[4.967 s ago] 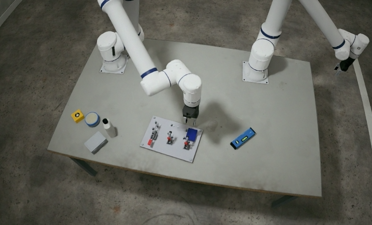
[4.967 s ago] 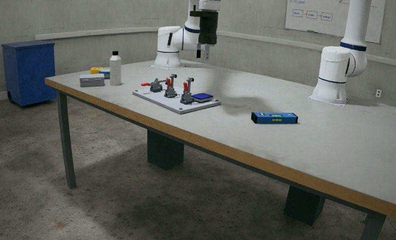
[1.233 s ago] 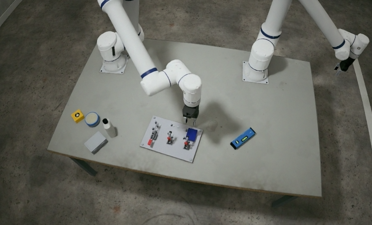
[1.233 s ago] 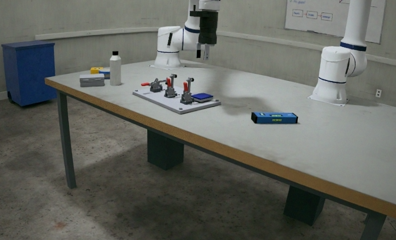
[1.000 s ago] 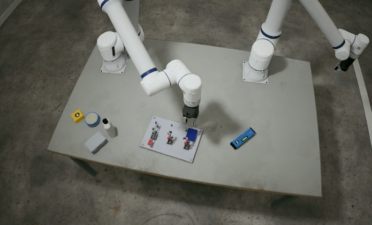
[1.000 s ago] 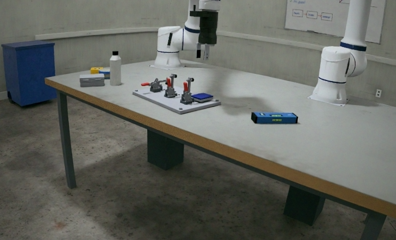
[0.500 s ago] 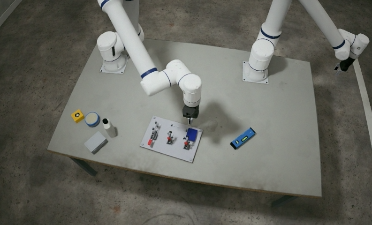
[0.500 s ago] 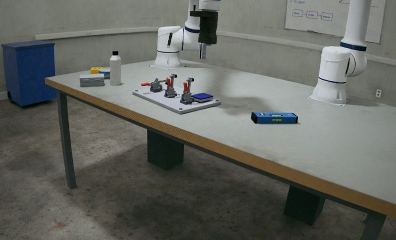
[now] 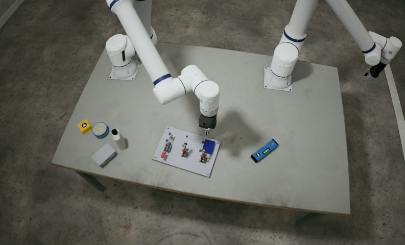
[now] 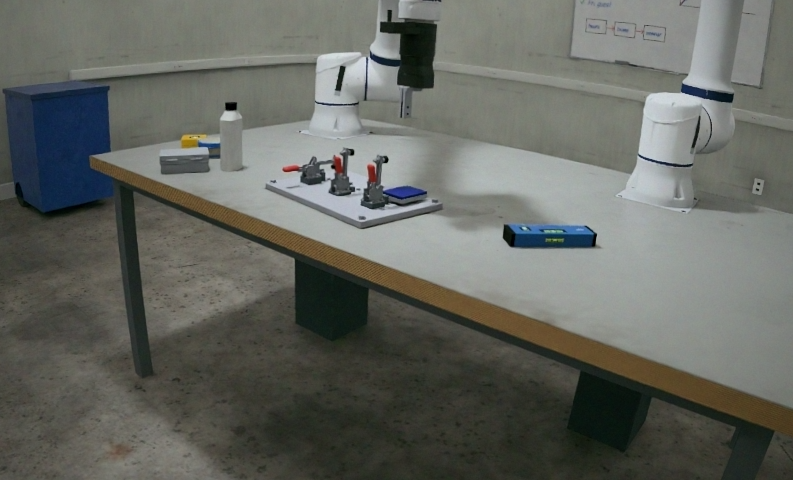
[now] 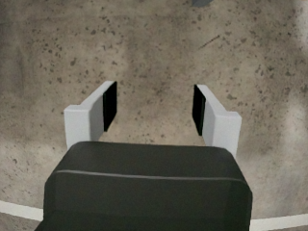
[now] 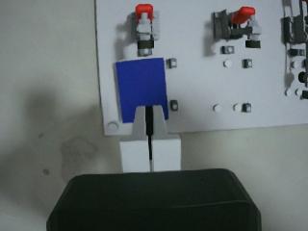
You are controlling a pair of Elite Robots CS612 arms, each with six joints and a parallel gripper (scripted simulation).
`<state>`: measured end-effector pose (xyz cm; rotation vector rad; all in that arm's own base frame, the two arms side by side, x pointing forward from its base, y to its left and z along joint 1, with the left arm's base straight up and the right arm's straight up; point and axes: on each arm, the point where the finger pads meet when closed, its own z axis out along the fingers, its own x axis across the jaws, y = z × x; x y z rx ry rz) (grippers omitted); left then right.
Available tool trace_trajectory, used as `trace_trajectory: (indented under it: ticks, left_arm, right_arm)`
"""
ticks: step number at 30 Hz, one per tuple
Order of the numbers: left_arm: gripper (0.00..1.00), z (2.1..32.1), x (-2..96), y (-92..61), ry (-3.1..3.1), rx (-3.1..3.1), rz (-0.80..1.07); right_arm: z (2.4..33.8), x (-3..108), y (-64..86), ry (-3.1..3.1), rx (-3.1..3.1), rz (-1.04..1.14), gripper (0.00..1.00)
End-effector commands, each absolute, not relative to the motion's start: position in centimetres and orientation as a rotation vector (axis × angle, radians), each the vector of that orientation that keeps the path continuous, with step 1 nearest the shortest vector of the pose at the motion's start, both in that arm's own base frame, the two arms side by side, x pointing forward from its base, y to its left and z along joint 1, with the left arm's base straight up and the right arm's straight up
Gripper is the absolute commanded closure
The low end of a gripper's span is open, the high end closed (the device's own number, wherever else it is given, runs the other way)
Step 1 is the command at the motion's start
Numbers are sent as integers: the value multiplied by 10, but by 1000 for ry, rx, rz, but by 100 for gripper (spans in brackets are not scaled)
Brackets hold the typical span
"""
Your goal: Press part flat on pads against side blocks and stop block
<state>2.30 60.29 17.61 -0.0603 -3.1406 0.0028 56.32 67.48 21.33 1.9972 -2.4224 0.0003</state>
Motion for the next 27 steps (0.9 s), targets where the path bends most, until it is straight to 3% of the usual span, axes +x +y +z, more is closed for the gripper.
trace_trajectory:
  ticks: [1, 18, 27]
  left_arm:
    - [0, 177, 23, 604, -3141, -60, 0]
    - [0, 177, 23, 604, -3141, -60, 0]
    - [0, 177, 23, 604, -3141, -60, 0]
  right_arm:
    - [215, 564, 675, -2424, 1999, 0, 100]
    - [210, 564, 675, -2424, 1999, 0, 100]
    - [157, 564, 675, -2424, 1999, 0, 100]
